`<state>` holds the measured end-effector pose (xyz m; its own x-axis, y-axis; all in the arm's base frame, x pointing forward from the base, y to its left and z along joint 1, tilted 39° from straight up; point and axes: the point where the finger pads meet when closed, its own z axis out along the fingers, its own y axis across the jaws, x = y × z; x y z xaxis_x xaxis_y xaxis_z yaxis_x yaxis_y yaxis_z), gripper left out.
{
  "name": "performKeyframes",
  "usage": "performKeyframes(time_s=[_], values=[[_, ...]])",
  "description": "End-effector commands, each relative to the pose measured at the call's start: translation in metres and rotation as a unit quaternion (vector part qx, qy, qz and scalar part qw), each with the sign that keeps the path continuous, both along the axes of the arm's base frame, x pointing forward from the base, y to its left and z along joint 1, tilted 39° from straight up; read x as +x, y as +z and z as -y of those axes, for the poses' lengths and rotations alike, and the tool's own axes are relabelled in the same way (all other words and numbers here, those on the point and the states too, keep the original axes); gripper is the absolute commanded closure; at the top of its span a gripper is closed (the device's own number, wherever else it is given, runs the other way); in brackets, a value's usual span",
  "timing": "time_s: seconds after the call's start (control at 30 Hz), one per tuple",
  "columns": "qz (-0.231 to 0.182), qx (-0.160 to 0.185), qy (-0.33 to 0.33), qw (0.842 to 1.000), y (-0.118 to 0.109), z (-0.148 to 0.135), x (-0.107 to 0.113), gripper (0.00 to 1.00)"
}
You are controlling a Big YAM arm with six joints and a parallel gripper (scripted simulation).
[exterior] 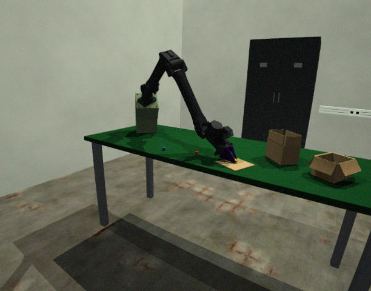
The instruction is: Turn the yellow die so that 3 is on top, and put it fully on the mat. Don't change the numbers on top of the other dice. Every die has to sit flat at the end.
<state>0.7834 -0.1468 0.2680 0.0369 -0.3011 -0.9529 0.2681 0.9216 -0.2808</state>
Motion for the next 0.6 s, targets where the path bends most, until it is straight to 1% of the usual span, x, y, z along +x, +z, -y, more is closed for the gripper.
performKeyframes(time_s=[0.0, 0.07, 0.1, 0.17, 0.2, 0.27, 0.3, 0.57], values=[[0.031, -0.001, -0.002, 1.0, 0.0283, 0.0072, 0.0064, 0.82], [0.031, -0.001, -0.002, 1.0, 0.0283, 0.0072, 0.0064, 0.82], [0.031, -0.001, -0.002, 1.0, 0.0283, 0.0072, 0.0064, 0.78], [0.031, -0.001, -0.002, 1.0, 0.0283, 0.0072, 0.0064, 0.78], [0.031, -0.001, -0.002, 1.0, 0.0283, 0.0072, 0.0064, 0.74], [0.031, -0.001, -0.002, 1.0, 0.0283, 0.0072, 0.0064, 0.74], [0.031, -0.001, -0.002, 1.0, 0.0283, 0.0072, 0.0064, 0.7], [0.031, -0.002, -0.002, 1.0, 0.0283, 0.0072, 0.0064, 0.7]])
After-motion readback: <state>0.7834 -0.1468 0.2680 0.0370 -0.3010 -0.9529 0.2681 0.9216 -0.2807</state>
